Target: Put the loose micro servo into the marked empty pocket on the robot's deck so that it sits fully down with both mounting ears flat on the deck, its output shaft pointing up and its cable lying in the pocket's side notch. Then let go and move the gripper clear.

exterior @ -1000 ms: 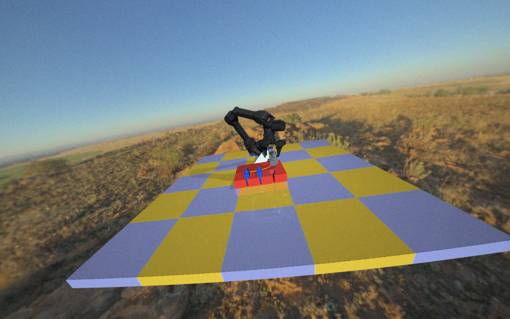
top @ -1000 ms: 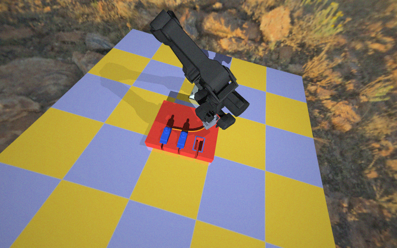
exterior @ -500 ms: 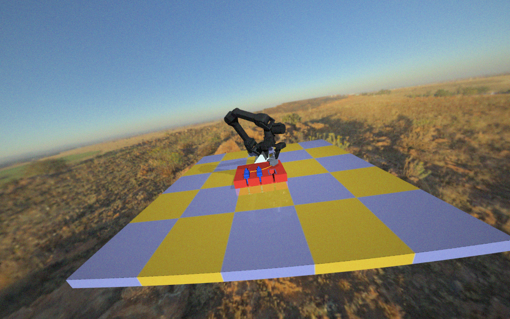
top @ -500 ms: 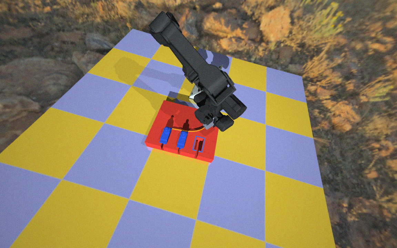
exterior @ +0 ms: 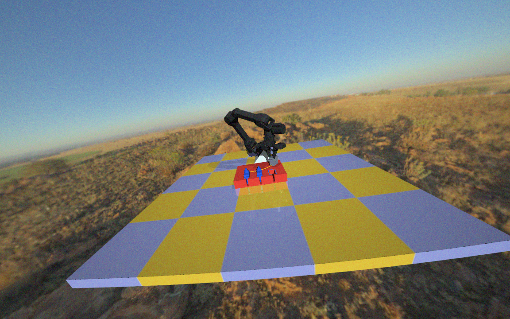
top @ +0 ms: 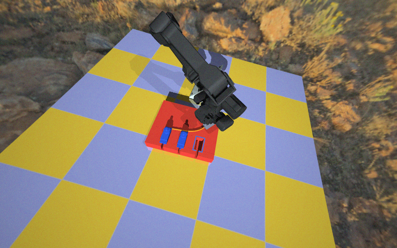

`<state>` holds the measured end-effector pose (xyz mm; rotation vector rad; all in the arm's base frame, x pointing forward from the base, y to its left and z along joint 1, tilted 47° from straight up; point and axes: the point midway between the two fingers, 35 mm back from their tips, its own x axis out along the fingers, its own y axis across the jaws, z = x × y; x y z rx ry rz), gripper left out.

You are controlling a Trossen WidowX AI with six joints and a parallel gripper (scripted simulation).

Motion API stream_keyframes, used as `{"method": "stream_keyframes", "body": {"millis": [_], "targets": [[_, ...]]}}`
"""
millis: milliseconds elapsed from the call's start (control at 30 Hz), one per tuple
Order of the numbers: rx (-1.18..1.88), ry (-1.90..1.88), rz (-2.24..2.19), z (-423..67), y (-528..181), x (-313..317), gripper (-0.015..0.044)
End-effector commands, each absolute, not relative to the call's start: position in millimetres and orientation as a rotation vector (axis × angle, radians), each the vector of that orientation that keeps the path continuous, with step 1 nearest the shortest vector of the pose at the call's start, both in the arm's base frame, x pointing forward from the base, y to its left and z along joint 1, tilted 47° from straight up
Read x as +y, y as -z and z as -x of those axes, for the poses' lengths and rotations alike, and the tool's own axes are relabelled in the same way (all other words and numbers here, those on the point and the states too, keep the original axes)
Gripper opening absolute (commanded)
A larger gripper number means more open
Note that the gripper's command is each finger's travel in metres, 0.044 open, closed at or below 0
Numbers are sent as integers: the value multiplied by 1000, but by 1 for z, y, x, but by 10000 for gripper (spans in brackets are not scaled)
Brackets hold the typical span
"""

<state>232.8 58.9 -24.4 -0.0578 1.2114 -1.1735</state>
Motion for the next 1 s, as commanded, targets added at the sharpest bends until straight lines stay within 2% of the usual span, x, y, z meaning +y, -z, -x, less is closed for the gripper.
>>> {"method": "stream_keyframes", "body": {"millis": [0, 967], "targets": [[1210, 1169, 57, -235, 18, 66, 0], [1210, 1169, 57, -240, 7, 81, 0]]}}
